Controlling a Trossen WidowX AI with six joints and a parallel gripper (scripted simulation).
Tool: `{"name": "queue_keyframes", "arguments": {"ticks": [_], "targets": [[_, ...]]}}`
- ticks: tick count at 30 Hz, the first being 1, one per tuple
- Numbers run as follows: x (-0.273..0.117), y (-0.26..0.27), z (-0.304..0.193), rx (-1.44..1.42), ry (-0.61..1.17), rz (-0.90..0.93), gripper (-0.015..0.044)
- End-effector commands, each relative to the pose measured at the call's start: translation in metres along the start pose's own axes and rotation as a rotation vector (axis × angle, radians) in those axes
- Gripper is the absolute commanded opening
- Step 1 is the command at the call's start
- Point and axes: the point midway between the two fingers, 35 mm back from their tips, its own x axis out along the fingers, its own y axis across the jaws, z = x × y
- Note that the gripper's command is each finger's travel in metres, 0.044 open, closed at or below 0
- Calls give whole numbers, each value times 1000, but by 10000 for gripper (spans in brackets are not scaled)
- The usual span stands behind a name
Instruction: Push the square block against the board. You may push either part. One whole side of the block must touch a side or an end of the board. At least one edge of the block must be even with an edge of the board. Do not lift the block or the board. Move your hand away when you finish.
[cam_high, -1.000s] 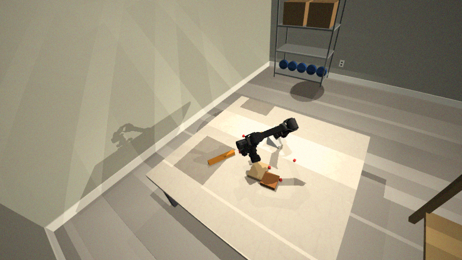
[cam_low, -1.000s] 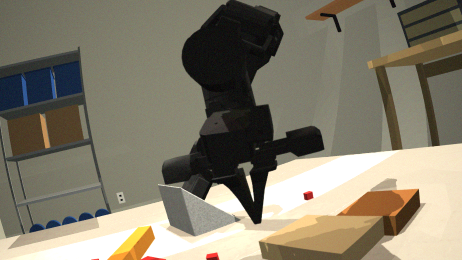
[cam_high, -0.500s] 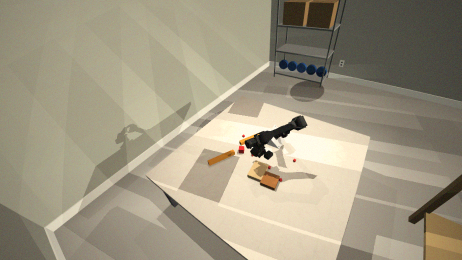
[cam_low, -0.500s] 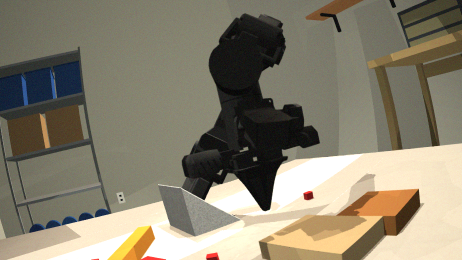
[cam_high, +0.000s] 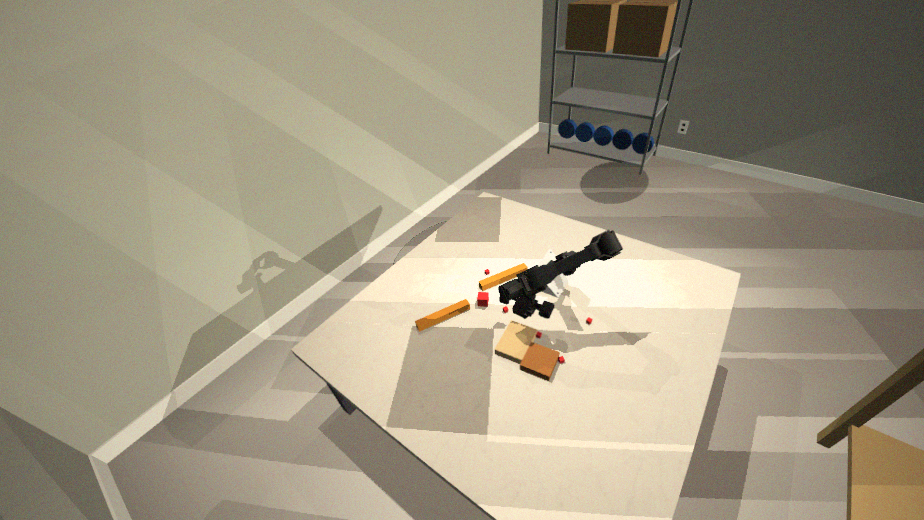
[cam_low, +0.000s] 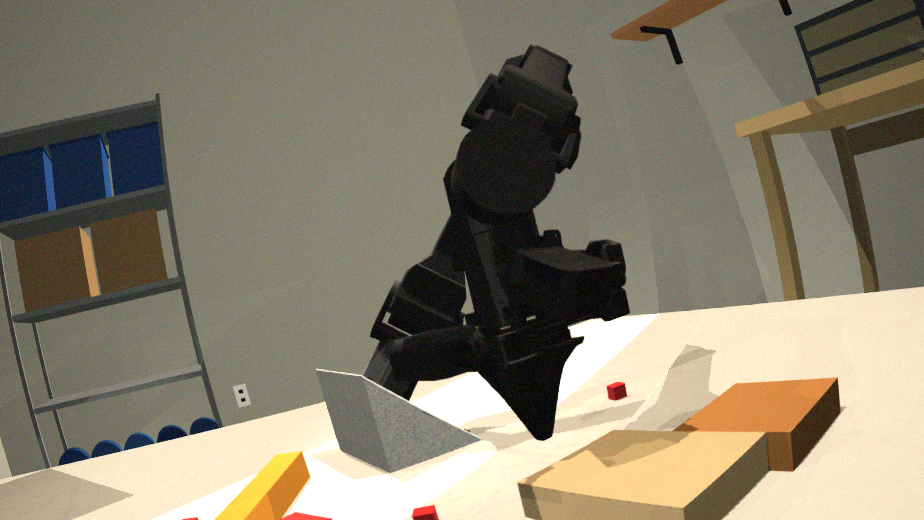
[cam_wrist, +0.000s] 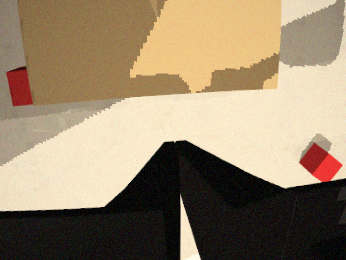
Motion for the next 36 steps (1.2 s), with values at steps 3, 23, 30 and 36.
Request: {"name": "queue_keyframes", "arguments": {"ticks": [3,23,30,36], "targets": [[37,5,-9,5,24,21,0],[37,5,1,5,23,20,0],[37,5,6,5,23,20,0],[37,5,10,4,23,20,0]]}}
